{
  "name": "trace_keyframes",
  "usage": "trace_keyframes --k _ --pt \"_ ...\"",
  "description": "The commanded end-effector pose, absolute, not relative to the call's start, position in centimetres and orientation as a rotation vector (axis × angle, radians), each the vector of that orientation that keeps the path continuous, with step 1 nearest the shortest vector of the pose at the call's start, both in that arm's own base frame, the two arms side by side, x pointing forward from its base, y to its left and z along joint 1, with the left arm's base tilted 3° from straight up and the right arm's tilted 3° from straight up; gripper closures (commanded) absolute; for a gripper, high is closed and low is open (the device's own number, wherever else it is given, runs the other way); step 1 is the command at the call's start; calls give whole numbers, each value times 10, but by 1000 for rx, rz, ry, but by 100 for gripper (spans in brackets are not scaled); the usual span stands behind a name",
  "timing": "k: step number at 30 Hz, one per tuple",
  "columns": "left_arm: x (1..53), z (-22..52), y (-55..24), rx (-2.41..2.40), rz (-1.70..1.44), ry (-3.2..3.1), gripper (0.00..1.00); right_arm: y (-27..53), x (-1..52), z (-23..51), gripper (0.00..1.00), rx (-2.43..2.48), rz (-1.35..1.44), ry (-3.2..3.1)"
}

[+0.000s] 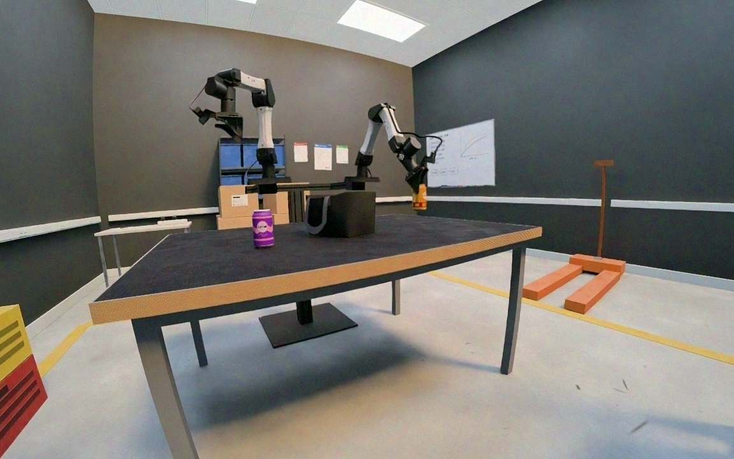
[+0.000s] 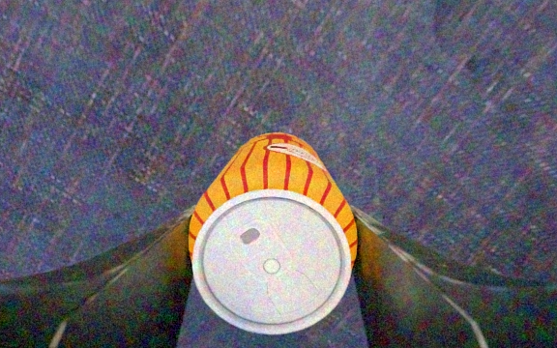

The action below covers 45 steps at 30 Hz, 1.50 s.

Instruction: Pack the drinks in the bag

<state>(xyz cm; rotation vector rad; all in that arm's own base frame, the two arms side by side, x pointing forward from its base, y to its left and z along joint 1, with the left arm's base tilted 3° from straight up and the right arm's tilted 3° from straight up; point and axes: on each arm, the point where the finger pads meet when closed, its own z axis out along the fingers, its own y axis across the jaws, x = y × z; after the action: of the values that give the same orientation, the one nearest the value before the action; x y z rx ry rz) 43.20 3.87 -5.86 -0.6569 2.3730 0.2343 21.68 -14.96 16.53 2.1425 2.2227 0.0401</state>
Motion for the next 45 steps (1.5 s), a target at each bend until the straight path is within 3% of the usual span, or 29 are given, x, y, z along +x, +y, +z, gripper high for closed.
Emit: trace_keyframes --k 1,19,27,45 --pt "459 -11 37 -656 205 2264 26 -156 223 178 0 2101 29 2162" --pt "475 19 44 -653 194 2197 26 -156 223 178 0 2101 29 2162" --pt "452 -5 40 -648 207 2249 26 -156 223 178 0 2101 29 2162" --pt "463 3 38 -644 189 2213 26 -156 223 178 0 2101 29 2162"
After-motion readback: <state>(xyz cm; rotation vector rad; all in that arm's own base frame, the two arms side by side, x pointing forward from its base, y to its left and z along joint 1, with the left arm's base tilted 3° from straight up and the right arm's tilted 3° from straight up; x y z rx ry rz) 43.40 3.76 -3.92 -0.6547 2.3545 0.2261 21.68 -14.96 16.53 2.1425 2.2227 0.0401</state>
